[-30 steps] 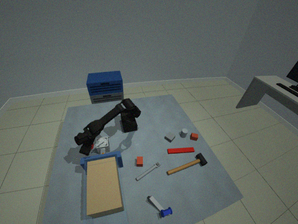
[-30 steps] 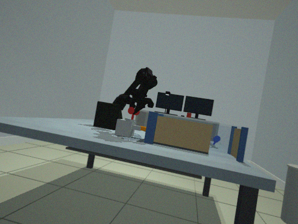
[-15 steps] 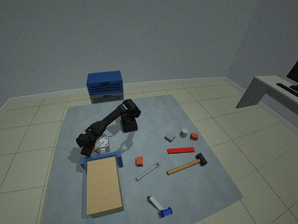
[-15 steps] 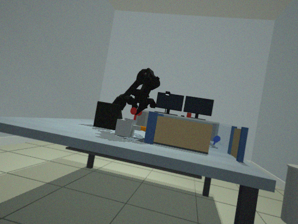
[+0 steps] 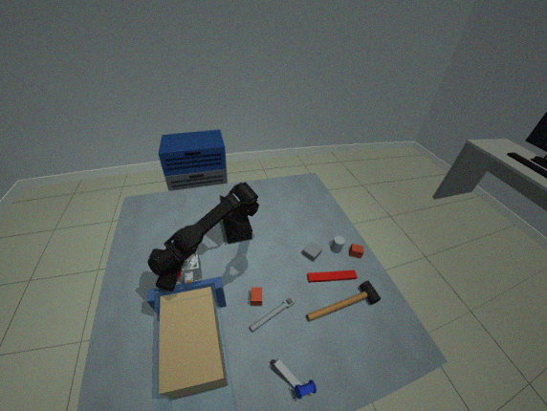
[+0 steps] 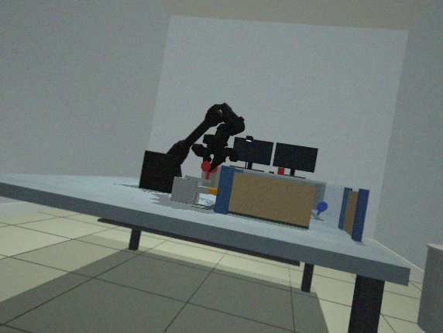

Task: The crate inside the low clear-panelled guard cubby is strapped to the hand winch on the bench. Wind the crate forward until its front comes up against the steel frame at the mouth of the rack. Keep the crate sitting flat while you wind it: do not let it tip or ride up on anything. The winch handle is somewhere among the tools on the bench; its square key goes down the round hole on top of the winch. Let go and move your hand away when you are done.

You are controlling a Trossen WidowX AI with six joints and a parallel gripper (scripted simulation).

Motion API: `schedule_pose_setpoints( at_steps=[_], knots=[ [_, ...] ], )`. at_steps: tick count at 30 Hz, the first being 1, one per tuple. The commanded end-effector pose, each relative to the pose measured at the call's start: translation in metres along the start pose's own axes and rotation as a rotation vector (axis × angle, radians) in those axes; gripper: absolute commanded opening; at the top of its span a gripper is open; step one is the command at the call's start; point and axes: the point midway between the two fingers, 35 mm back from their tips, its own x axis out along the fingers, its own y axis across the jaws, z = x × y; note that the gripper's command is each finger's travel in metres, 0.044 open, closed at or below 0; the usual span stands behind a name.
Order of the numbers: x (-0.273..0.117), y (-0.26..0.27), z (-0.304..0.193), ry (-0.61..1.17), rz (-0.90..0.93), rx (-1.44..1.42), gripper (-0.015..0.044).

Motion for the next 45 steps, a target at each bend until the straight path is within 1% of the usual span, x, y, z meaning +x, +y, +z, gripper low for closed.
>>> schedule_pose_setpoints(
  at_steps=[1,26,28,45],
  knots=[
    [-0.004,0.002,-0.016,0.025,0.001,-0.009,0.0],
    [-0.019,-0.002,-0.047,0.027,0.0,-0.01,0.0],
    [-0.016,0.0,-0.034,0.004,0.005,-0.001,0.0],
    [-0.016,0.0,-0.035,0.005,0.004,-0.003,0.044]
  ],
)
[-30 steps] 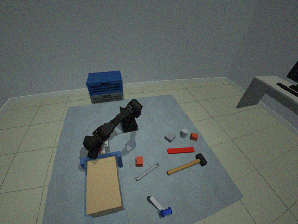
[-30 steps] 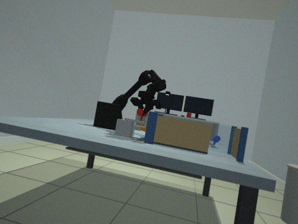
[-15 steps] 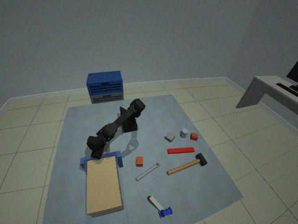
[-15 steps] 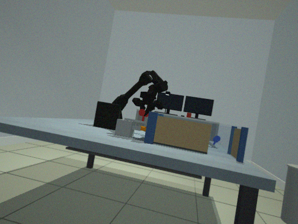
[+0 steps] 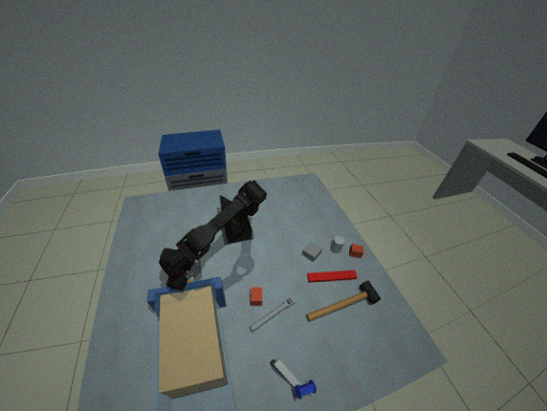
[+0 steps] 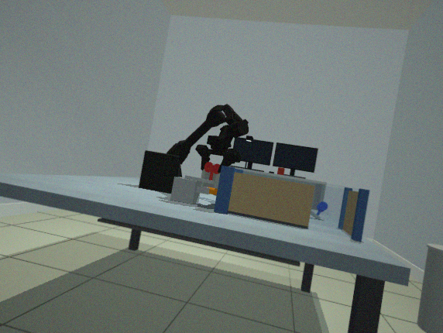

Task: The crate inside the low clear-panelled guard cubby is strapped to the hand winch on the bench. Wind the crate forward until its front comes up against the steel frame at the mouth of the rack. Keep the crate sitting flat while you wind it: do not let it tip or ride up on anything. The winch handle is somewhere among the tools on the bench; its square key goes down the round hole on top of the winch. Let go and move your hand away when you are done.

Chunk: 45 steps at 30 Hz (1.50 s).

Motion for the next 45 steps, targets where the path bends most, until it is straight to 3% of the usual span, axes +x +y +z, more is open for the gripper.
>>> schedule_pose_setpoints(
  at_steps=[1,5,10,16,23,28,36,45],
  knots=[
    [0.0,0.005,-0.003,0.002,0.015,-0.01,0.044],
    [-0.012,0.005,0.005,0.001,0.013,-0.006,0.044],
    [-0.056,-0.001,0.031,-0.003,0.005,0.008,0.044],
    [-0.062,-0.003,0.033,-0.003,0.004,0.009,0.044],
    [-0.105,-0.037,0.037,-0.003,0.001,0.01,0.044],
    [-0.099,-0.041,0.045,0.029,-0.003,0.018,0.044],
    [-0.08,-0.141,0.084,0.439,-0.012,0.025,0.044],
    [-0.08,-0.143,0.085,0.449,-0.009,0.025,0.044]
  ],
)
